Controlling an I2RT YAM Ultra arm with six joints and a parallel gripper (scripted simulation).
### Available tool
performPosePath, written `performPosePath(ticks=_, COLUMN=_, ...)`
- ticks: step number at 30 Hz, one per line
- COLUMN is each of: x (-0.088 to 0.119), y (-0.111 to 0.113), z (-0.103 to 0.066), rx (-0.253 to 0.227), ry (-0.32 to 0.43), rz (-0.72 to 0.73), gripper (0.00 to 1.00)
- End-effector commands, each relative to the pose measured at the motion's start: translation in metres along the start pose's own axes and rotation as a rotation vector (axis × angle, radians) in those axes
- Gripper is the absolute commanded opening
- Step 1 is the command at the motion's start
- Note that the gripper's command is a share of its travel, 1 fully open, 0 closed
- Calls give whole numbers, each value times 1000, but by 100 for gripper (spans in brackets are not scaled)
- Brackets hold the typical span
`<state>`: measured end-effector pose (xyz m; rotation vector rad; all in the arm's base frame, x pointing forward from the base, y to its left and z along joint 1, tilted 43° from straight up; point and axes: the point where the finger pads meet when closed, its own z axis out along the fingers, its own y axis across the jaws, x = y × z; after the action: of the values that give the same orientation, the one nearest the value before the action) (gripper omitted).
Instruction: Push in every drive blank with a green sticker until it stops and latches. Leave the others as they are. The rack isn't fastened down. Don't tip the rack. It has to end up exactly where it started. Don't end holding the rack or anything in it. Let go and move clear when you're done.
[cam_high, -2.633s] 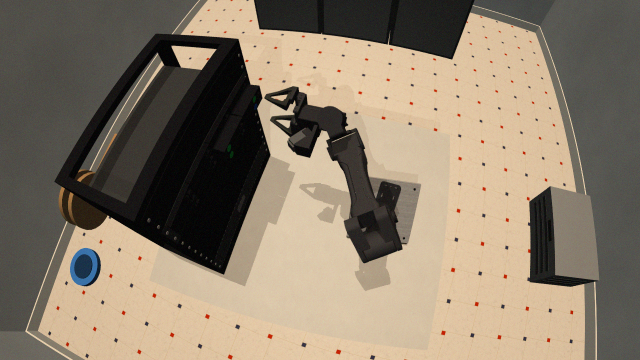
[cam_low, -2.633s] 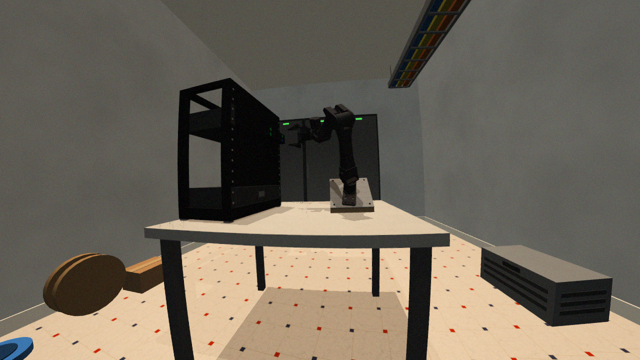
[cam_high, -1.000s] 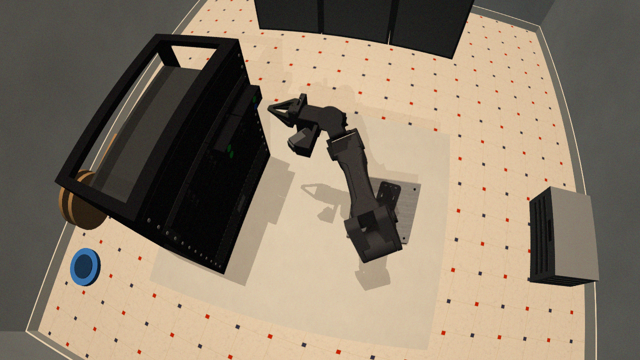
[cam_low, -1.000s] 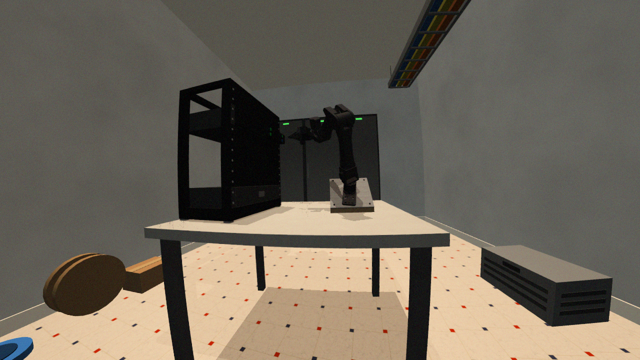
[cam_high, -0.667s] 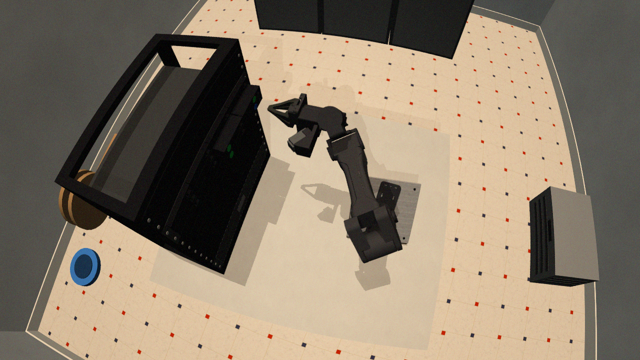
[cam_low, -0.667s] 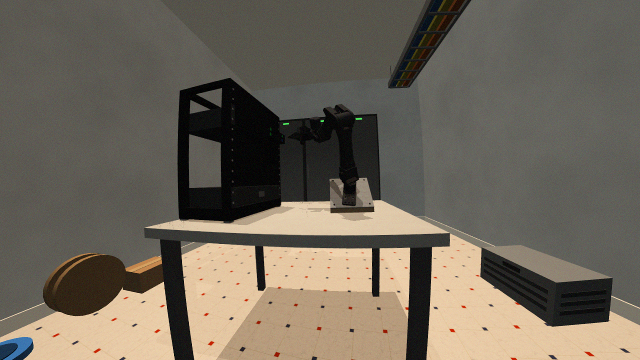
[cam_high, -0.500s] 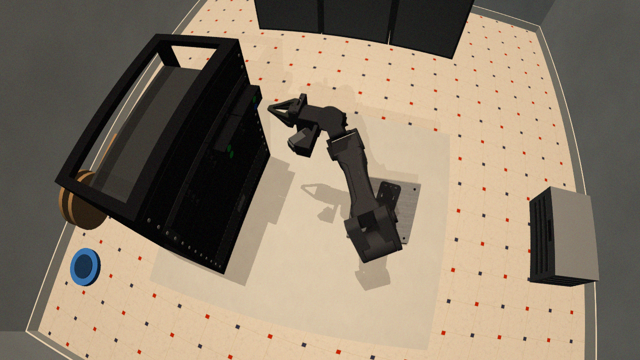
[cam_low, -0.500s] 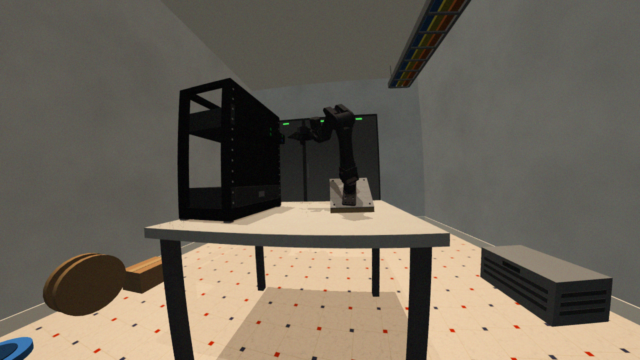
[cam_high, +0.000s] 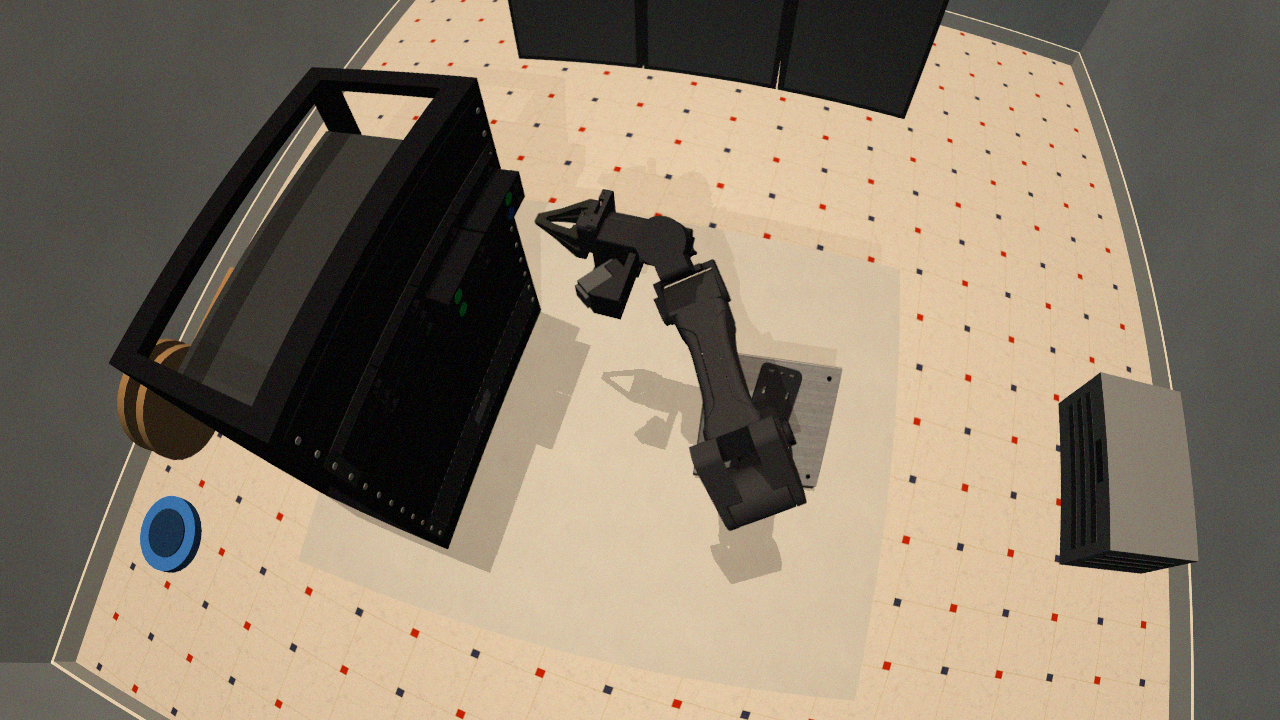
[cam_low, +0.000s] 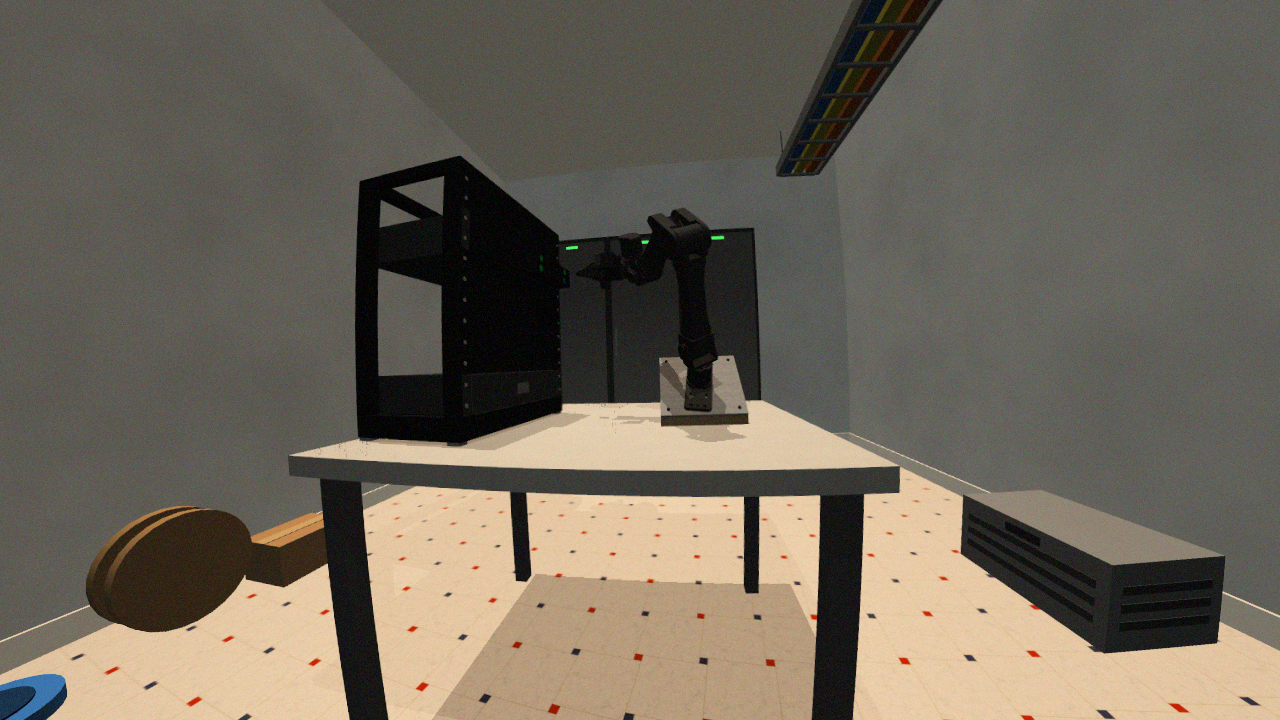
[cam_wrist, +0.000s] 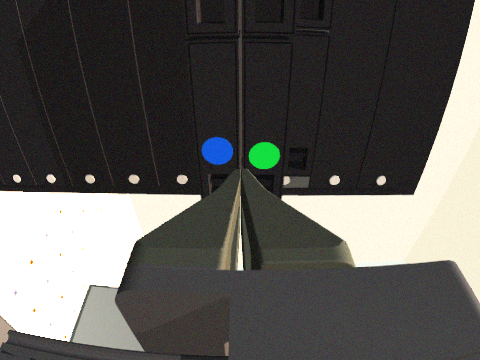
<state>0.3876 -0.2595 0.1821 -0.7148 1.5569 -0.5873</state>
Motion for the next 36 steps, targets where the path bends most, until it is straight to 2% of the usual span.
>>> performPosePath(ticks=1, x=-12, y=-1, z=-3, rx=5, ry=4, rz=7, gripper=0)
performPosePath(ticks=5, x=-27, y=2, z=-7, rx=4, ry=4, rz=7, gripper=0)
performPosePath(ticks=16, x=-95, y=13, z=-25, rx=4, ry=5, rz=6, gripper=0)
performPosePath(ticks=17, x=-103, y=7, z=-25, rx=13, ry=-2, rz=-7, gripper=0)
performPosePath(ticks=20, x=-107, y=6, z=-26, rx=15, ry=-3, rz=-9, gripper=0)
performPosePath(ticks=23, x=-110, y=15, z=-29, rx=4, ry=5, rz=6, gripper=0)
performPosePath(ticks=25, x=-117, y=6, z=-29, rx=19, ry=-4, rz=-12, gripper=0)
performPosePath(ticks=27, x=-114, y=4, z=-31, rx=25, ry=4, rz=-10, gripper=0)
performPosePath(ticks=28, x=-115, y=3, z=-30, rx=25, ry=2, rz=-11, gripper=0)
performPosePath(ticks=29, x=-110, y=6, z=-21, rx=7, ry=2, rz=1, gripper=0)
performPosePath(ticks=31, x=-110, y=6, z=-14, rx=7, ry=3, rz=1, gripper=0)
performPosePath(ticks=34, x=-114, y=2, z=9, rx=22, ry=-9, rz=-16, gripper=0)
performPosePath(ticks=36, x=-114, y=2, z=9, rx=22, ry=-9, rz=-16, gripper=0)
